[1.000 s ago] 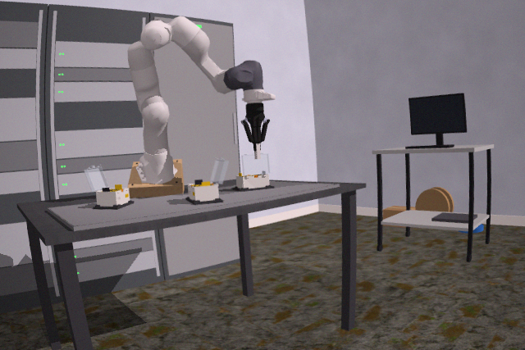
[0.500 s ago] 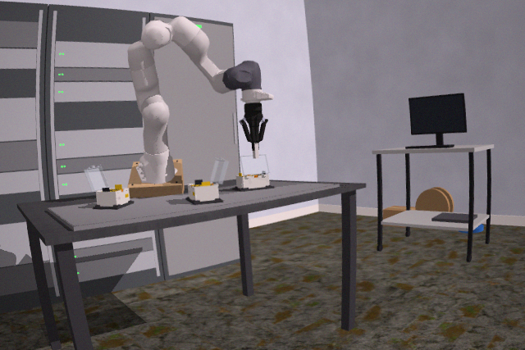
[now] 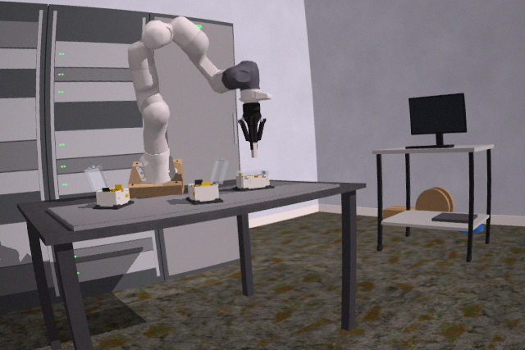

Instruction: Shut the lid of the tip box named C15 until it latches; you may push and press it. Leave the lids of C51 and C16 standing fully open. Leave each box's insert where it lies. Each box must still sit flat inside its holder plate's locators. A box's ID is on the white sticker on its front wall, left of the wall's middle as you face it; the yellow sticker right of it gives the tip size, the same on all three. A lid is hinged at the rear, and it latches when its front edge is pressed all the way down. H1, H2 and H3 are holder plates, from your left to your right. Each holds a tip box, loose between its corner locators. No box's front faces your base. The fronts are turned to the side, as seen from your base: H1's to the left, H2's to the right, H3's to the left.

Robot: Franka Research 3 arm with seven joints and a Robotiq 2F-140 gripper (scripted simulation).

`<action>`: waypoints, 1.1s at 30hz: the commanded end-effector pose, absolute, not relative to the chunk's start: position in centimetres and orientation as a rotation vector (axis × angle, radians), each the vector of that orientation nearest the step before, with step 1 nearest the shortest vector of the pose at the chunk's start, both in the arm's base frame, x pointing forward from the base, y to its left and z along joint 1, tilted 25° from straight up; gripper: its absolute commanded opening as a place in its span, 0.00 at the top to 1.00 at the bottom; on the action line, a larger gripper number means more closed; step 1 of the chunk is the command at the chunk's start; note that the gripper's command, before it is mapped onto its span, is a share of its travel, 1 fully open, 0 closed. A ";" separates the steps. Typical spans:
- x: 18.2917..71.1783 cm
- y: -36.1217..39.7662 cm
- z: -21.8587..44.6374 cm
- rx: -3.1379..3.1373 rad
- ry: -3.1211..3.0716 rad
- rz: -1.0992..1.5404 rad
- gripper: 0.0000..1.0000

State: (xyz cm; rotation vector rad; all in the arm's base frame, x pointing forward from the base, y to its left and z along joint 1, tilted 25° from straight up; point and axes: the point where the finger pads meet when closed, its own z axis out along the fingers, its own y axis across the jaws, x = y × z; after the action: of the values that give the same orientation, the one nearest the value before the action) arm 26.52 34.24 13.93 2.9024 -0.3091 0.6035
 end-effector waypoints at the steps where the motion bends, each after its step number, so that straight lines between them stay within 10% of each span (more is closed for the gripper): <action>1: 25.9 34.3 13.7 2.900 -0.338 0.603 1.00; 33: 25.8 34.3 13.7 2.900 -0.338 0.603 1.00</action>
State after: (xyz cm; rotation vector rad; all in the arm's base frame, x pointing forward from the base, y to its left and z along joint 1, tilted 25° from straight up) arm 25.95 34.40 13.80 2.9037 -0.3302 0.6053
